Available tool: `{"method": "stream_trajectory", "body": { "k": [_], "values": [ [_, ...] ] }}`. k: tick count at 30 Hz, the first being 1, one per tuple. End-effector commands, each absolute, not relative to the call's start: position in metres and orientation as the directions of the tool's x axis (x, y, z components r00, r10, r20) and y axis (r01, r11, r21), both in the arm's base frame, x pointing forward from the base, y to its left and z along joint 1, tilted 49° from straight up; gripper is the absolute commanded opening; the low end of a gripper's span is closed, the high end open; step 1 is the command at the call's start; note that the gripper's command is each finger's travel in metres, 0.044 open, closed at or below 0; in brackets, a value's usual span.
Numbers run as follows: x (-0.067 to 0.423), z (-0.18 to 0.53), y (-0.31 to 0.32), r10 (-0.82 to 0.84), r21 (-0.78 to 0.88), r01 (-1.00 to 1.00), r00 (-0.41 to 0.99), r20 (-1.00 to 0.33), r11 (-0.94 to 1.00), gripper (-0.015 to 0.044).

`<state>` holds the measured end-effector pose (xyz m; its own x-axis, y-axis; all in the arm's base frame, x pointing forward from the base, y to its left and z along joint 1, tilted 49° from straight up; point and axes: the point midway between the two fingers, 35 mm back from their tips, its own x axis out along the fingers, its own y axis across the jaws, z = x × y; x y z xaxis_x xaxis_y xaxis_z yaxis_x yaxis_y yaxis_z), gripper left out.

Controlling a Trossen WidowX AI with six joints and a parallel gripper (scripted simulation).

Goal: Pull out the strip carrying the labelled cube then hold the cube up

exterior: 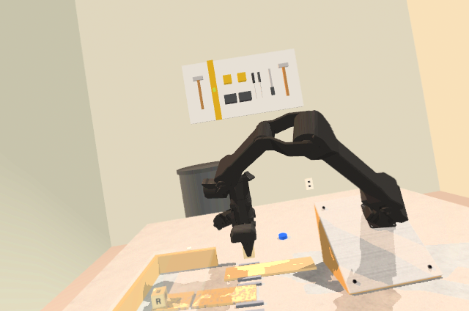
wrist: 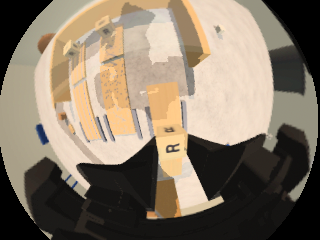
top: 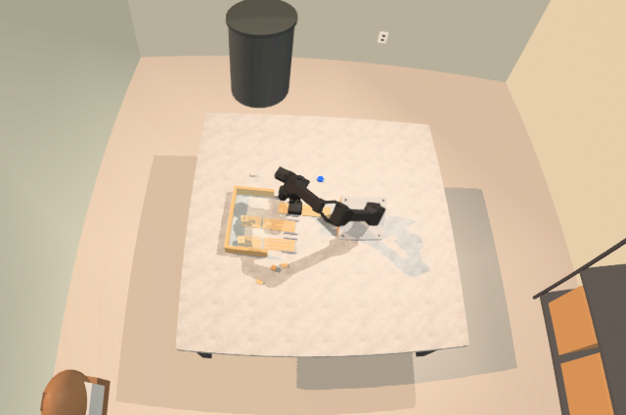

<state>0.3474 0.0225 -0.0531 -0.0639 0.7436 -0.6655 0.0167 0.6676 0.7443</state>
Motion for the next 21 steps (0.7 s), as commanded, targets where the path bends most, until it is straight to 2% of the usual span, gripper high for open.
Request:
{"method": "stream_trajectory", "body": {
  "k": [1, 12, 21],
  "values": [
    [0.337, -0.052, 0.020, 0.740, 0.741, 0.014, -0.064, -0.669, 0.671, 0.0000],
    [0.301, -0.049, 0.020, 0.740, 0.741, 0.015, -0.066, -0.669, 0.671, 0.0000],
    [0.303, -0.025, -0.007, 0.739, 0.740, 0.015, -0.066, -0.670, 0.673, 0.0000]
  ]
}}
